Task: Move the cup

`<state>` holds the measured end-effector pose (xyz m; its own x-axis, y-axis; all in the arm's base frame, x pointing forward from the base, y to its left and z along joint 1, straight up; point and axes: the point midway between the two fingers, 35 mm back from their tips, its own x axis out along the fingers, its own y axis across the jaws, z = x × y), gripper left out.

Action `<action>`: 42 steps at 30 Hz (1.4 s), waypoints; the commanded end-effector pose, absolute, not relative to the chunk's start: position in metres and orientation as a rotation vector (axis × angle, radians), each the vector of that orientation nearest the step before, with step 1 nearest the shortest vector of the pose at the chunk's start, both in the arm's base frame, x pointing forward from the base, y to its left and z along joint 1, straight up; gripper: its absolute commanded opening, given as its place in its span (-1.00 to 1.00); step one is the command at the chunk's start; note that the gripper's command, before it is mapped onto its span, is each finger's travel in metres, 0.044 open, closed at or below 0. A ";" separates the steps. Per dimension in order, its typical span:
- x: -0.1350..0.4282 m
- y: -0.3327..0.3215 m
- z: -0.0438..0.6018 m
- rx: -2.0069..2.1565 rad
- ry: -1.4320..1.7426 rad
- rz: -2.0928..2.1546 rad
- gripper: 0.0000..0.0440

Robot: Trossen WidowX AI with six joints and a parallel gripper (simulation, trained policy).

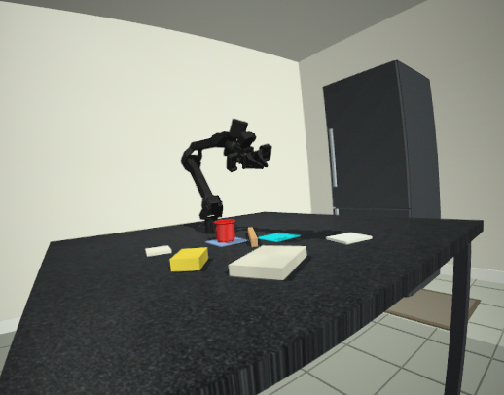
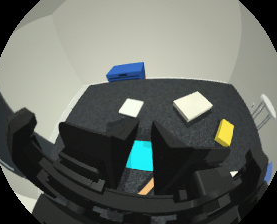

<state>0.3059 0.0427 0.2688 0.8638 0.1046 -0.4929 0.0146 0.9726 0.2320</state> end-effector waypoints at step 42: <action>0.269 0.037 0.214 0.127 1.266 -0.088 -0.49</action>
